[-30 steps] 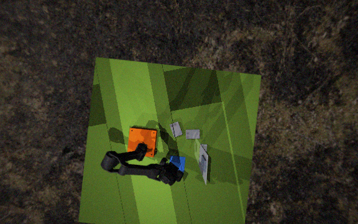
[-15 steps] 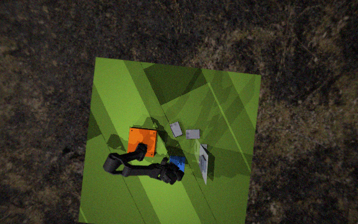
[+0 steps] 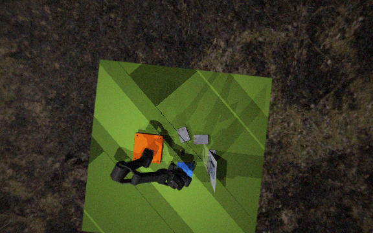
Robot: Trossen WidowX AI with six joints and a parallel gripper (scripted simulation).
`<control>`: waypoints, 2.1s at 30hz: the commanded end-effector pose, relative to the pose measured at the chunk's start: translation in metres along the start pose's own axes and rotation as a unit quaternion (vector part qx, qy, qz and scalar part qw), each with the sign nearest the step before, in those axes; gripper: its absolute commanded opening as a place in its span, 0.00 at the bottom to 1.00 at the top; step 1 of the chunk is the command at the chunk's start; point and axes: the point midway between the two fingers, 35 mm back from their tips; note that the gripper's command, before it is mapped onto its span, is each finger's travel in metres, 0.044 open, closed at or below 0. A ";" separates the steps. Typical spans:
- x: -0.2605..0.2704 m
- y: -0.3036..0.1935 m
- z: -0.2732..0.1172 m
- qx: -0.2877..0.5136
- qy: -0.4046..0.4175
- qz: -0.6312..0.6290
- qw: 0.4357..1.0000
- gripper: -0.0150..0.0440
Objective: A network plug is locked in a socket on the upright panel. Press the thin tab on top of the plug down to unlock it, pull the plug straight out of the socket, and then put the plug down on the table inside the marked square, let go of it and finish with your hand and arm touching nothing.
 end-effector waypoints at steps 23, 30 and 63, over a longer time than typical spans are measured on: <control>-0.018 0.000 0.017 -0.001 -0.006 0.002 1.000 0.25; -0.018 -0.001 0.020 -0.001 -0.006 0.002 1.000 0.25; -0.016 -0.001 0.009 0.000 -0.004 0.000 1.000 0.52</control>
Point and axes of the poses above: the point midway between the two fingers, 35 mm back from their tips, its own z axis out along the fingers, its own x axis across the jaws, y = z × x, and after that the axes turned 1 degree about -z, right-handed
